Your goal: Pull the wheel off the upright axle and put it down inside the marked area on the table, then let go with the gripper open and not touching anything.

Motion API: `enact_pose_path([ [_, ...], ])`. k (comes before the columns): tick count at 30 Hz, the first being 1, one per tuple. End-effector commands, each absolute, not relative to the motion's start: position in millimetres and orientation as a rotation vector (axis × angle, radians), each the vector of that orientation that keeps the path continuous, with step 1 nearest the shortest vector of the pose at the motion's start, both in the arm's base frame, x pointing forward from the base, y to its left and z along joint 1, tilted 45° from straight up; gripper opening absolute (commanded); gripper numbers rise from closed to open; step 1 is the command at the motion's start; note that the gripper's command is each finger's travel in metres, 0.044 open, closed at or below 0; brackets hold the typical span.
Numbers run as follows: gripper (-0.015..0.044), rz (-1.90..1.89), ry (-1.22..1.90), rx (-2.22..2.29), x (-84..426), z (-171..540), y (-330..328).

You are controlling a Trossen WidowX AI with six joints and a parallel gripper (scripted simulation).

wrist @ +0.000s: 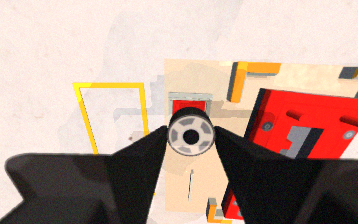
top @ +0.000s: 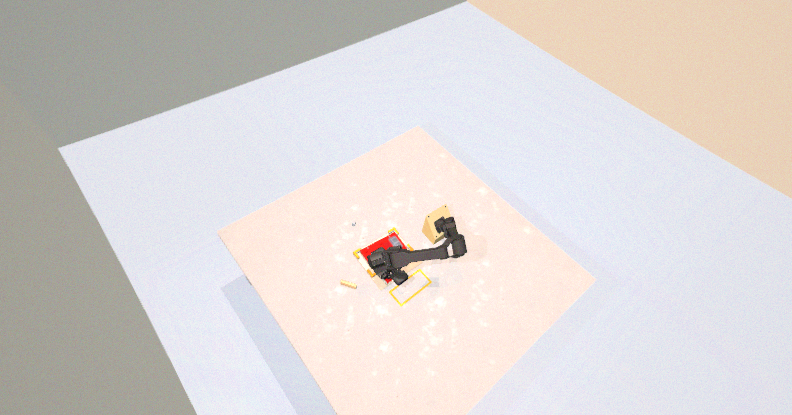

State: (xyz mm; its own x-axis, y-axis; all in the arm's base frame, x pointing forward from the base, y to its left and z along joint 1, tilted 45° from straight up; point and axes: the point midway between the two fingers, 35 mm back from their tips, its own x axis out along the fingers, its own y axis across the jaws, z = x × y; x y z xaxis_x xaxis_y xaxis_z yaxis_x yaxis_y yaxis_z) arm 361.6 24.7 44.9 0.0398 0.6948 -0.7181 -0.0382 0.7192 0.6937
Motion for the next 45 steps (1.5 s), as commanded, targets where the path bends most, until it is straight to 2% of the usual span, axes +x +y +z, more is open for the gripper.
enact_pose_path([
  [1, 0.0000, 0.614, 1.426, 0.579, 363, 48, 23],
  [45, 0.0000, 0.613, 1.428, 0.583, 362, 58, 13],
])
